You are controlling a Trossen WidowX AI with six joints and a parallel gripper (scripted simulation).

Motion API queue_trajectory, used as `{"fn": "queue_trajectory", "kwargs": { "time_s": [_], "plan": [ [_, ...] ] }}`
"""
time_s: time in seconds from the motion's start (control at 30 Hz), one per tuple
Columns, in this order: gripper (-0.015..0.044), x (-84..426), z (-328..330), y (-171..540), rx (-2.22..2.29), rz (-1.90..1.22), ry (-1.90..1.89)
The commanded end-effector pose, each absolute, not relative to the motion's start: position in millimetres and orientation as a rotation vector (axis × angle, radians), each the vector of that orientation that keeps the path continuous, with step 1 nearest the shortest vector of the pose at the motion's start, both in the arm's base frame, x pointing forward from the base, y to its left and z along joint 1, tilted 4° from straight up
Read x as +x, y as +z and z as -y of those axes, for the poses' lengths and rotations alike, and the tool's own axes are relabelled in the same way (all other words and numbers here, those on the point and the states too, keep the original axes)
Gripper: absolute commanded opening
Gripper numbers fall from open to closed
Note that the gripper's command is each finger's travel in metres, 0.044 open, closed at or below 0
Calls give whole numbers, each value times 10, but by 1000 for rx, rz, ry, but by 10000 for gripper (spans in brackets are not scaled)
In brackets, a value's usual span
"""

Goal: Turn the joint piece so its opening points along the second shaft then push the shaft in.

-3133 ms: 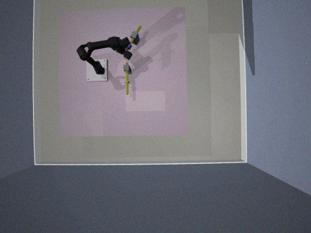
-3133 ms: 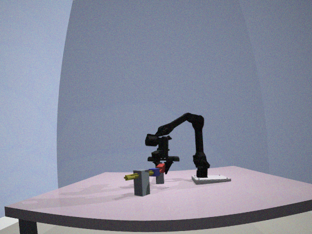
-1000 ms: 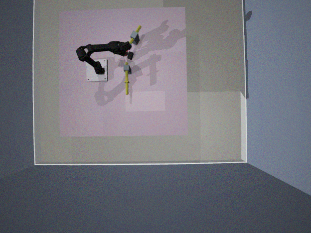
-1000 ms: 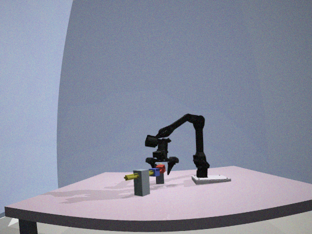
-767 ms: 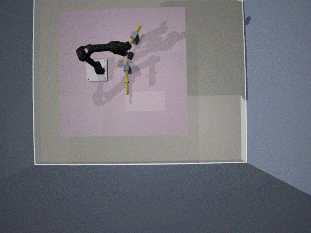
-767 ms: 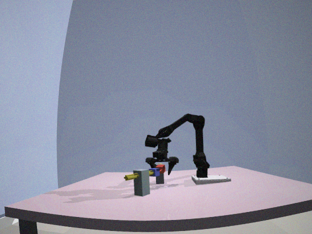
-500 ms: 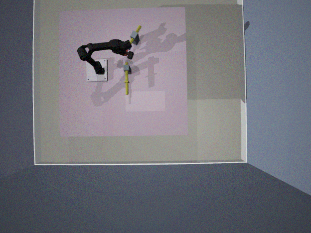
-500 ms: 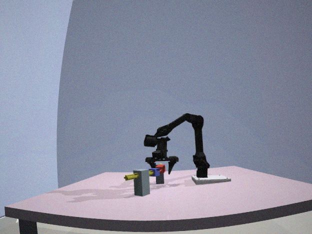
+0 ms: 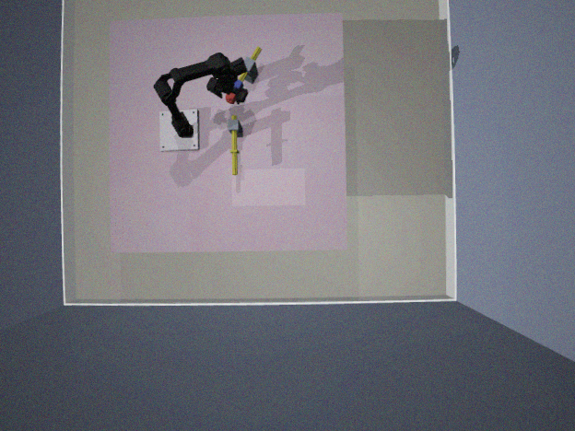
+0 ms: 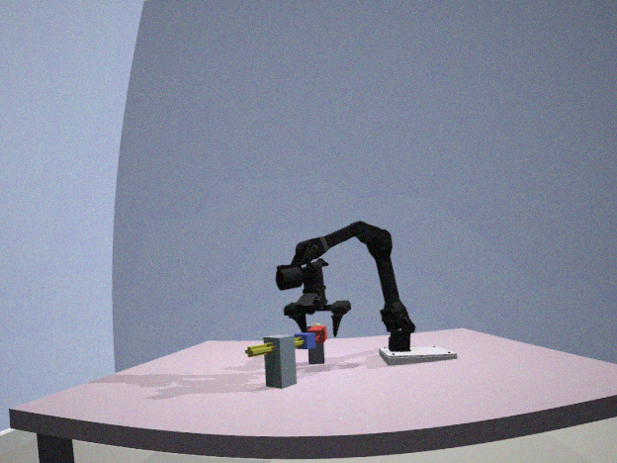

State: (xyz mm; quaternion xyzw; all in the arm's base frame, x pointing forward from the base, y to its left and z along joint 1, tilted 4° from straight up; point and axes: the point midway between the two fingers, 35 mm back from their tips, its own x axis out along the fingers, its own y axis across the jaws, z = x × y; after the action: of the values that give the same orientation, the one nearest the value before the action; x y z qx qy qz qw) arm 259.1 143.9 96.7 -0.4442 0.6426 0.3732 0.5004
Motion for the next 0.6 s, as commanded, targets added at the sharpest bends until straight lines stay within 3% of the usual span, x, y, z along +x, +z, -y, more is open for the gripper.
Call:
{"fn": "queue_trajectory", "kwargs": {
  "time_s": [0.0,0.57],
  "plan": [
    [440,2597,-1427,970,-1080,-1568,888],
    [440,2659,-1435,1880,-787,-1439,658]
  ]
}}
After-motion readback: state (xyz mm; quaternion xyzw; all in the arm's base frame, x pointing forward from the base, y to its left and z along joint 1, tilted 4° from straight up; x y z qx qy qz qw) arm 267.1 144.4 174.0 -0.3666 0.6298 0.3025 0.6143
